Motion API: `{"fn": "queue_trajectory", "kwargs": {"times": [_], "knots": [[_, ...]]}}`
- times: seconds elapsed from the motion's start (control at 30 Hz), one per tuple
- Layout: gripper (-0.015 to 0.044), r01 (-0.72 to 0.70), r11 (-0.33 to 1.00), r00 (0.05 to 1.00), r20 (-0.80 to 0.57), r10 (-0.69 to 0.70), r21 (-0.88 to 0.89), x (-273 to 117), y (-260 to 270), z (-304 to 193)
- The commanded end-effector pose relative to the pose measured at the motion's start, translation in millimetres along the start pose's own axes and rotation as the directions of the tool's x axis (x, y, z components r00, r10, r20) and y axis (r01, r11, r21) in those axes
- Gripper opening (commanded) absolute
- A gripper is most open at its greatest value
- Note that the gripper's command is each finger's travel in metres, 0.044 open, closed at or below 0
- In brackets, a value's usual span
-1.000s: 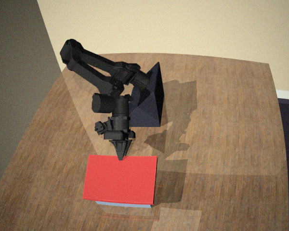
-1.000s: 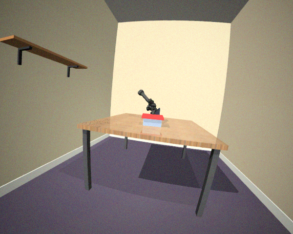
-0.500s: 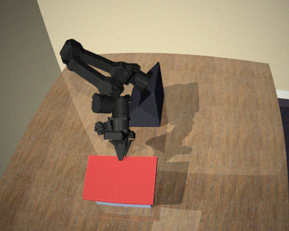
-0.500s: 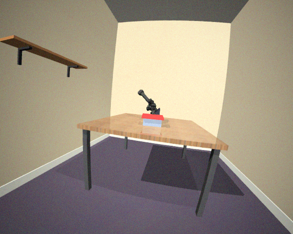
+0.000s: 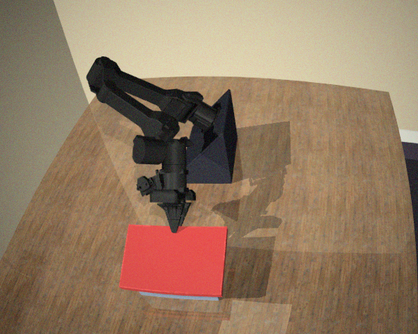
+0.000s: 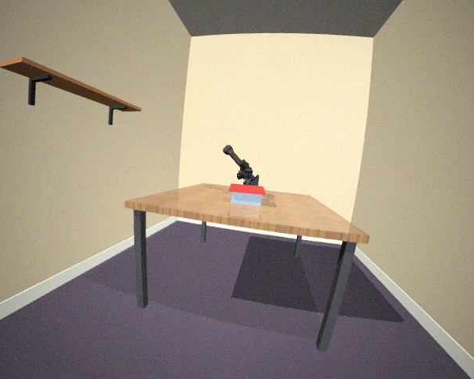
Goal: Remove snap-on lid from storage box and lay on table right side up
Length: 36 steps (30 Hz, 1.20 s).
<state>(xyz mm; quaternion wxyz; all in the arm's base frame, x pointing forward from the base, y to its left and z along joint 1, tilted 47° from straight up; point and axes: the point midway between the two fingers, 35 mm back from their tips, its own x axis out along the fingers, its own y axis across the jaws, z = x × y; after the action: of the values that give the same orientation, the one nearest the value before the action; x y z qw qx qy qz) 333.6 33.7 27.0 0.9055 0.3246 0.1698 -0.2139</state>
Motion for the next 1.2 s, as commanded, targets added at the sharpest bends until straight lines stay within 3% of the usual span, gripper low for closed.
{"fn": "queue_trajectory", "kwargs": {"times": [0.0, 1.17], "knots": [[0.0, 0.001, 1.0, 1.0, -0.001, -0.001, -0.002, 0.7, 0.1, 0.1], [0.0, 0.002, 1.0, 1.0, -0.002, -0.002, 0.0, -9.6, 16.5, -0.1]]}}
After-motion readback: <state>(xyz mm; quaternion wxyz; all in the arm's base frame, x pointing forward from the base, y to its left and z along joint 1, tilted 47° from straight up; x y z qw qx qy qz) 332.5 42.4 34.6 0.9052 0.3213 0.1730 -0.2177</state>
